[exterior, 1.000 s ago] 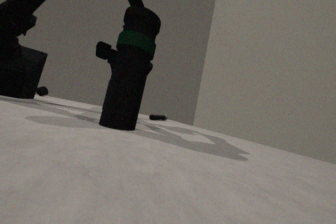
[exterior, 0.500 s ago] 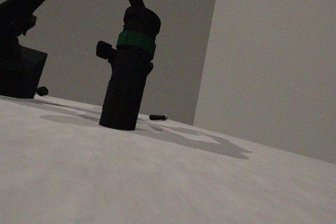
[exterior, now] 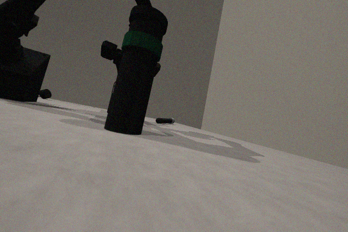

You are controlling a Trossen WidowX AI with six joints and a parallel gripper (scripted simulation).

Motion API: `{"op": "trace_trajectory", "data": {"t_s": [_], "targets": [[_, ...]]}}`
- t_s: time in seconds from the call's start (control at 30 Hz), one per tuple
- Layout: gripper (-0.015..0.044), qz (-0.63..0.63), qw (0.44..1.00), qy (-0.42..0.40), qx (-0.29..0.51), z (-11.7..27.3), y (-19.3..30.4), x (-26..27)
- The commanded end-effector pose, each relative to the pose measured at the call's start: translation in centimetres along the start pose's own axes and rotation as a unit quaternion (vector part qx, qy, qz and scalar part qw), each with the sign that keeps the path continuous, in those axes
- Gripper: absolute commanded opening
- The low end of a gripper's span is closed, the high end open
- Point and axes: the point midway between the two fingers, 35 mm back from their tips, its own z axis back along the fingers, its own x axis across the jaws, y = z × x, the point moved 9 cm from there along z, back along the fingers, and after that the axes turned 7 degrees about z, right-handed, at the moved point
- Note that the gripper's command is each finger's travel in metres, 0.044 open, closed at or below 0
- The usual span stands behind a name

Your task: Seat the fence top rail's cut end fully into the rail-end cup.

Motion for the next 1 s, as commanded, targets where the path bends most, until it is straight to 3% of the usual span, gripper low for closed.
{"op": "trace_trajectory", "data": {"t_s": [0.0,0.97], "targets": [[0.0000,-0.010,1.000,-0.013,-0.002,0.54,-0.85,0.01],[0.0000,-0.010,1.000,-0.013,-0.002,0.29,-1.77,-0.08]]}}
